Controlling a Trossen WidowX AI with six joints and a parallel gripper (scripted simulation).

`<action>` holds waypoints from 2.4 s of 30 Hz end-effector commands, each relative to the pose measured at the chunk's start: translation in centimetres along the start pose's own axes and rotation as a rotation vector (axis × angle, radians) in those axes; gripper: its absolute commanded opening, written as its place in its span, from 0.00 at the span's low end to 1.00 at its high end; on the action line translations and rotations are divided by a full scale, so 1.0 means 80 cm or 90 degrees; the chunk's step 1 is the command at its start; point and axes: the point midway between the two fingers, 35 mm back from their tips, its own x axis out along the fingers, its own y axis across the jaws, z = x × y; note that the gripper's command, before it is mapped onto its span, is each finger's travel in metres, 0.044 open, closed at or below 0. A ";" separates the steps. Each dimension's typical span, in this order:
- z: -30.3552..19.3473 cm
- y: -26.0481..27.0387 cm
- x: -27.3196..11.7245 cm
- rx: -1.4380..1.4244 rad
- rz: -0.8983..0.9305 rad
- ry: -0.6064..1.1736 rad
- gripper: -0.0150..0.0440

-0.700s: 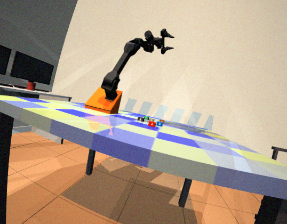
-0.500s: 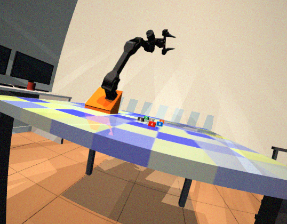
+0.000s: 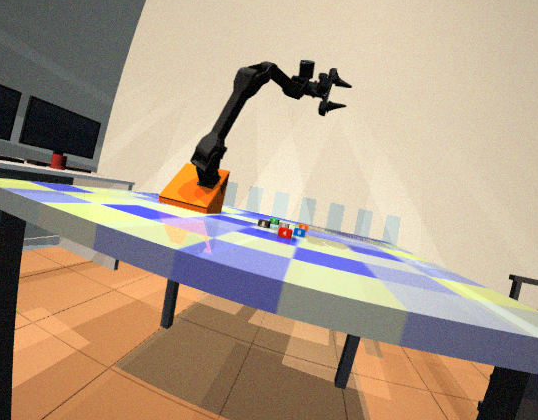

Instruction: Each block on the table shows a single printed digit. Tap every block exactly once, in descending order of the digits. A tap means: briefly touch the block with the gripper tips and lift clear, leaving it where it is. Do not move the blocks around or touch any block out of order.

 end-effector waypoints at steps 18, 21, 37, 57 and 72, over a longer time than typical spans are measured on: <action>0.085 -0.290 0.050 -0.589 -0.313 0.304 0.93; 0.106 -0.330 0.036 -0.643 -0.367 0.359 0.93; 0.255 -0.495 -0.114 -0.837 -0.705 0.726 0.93; 0.260 -0.498 -0.121 -0.841 -0.717 0.741 0.93; 0.162 -0.494 -0.069 -0.838 -0.714 0.739 0.93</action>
